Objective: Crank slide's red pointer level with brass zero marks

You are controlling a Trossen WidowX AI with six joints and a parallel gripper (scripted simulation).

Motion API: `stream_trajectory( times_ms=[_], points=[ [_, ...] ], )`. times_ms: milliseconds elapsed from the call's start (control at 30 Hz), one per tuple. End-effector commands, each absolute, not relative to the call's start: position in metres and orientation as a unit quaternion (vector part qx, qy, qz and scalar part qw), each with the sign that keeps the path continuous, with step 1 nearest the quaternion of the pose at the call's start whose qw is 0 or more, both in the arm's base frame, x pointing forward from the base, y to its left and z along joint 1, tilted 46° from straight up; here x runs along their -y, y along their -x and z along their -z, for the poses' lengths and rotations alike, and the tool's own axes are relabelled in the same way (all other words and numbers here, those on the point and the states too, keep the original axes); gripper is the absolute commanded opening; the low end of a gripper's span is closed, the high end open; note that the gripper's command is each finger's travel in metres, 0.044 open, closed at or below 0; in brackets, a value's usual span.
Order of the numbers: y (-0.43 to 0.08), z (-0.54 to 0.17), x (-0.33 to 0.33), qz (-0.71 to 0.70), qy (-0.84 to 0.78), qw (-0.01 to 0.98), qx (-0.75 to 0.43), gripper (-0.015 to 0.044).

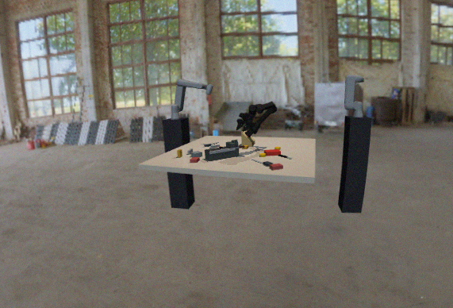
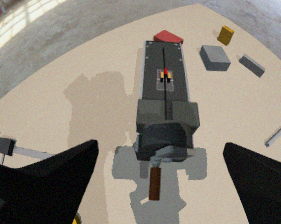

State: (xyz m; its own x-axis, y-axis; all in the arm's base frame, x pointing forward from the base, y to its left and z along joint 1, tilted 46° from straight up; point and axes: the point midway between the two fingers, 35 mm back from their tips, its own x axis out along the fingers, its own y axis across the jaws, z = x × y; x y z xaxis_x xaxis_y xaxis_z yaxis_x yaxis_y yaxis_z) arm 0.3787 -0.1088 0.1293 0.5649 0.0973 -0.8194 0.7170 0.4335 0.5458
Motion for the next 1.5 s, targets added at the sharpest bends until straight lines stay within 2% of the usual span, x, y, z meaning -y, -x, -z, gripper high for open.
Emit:
stream_trajectory(
  times_ms=[0, 567, 1467],
  points=[
    [-0.375, -0.124, 0.106, 0.219, -0.491, 0.731, -0.42, 0.044],
    [-0.385, -0.058, 0.038, 0.217, -0.493, 0.73, -0.42, 0.044],
    [-0.391, -0.03, 0.01, 0.217, -0.494, 0.73, -0.42, 0.044]
  ],
)
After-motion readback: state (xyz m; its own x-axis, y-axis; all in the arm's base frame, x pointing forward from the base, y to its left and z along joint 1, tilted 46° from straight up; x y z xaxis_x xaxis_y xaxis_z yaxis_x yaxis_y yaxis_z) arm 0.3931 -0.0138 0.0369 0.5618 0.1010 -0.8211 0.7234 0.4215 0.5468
